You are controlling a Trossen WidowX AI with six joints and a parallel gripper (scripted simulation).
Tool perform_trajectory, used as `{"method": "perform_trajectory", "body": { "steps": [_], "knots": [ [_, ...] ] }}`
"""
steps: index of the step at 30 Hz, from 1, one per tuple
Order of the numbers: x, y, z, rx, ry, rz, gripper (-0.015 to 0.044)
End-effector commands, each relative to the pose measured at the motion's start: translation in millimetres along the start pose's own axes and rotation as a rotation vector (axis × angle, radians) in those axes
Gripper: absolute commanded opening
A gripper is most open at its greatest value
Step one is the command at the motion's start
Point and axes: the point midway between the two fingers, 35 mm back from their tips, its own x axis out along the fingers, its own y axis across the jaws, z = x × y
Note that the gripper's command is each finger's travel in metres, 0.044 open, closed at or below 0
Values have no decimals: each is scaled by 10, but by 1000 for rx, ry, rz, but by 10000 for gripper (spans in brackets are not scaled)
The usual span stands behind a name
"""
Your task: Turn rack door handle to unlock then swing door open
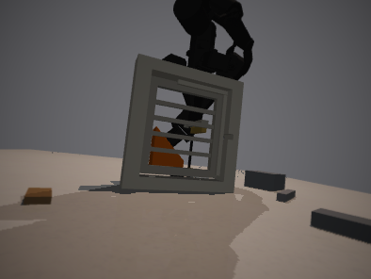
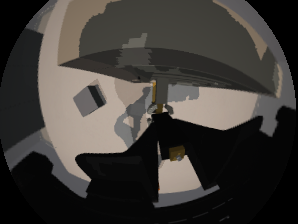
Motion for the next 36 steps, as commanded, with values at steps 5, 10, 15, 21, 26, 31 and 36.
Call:
{"method": "perform_trajectory", "body": {
  "steps": [5, 10, 15, 21, 26, 31, 36],
  "knots": [
    [10, 1, -8, -380, 3, 3, 9],
    [10, 1, -8, -627, 3, 3, 9],
    [11, 1, -8, -873, 3, 4, 9],
    [11, 1, -8, -1169, 2, 4, 9],
    [11, 1, -8, -1415, 2, 5, 9],
    [11, 1, -8, -1661, 1, 5, 9],
    [11, 1, -8, -1734, 1, 5, 9]
  ]
}}
